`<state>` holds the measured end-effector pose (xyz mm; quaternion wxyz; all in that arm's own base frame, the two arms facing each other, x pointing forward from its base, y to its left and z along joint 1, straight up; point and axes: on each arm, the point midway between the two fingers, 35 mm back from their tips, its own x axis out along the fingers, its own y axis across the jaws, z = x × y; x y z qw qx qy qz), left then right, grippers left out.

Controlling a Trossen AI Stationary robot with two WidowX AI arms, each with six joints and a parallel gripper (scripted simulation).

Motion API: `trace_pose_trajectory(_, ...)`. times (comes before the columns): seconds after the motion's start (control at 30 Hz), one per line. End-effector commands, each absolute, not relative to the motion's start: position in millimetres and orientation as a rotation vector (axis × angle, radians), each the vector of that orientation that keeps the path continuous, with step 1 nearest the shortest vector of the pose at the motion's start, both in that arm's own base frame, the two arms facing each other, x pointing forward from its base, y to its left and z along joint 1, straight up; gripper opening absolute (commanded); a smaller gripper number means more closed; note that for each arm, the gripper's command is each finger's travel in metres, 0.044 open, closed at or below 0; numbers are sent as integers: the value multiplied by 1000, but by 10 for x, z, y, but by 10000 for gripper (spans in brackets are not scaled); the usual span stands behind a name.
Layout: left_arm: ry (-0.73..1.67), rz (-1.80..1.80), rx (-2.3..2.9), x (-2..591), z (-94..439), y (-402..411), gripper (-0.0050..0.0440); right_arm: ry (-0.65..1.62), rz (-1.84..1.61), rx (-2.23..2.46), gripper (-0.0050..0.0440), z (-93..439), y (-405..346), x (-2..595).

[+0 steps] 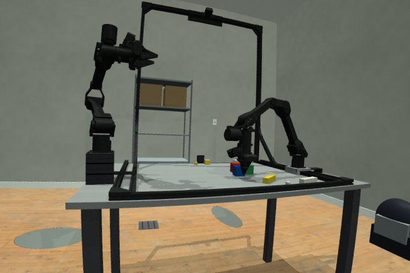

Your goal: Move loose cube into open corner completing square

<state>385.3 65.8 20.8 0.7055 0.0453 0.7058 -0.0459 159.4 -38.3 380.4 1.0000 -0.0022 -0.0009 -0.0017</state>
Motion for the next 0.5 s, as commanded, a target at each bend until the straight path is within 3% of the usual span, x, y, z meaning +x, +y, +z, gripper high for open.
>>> trace_pose_trajectory(0.0, 1569, -98, 98, 3839, 211, 627, 0, -1, 0, 1, 400, 3802, -377, 1592)
trace_pose_trajectory(0.47, 1569, -98, 98, 3830, 211, 554, 0, -1, 0, 1, 400, 3802, -377, 1592)
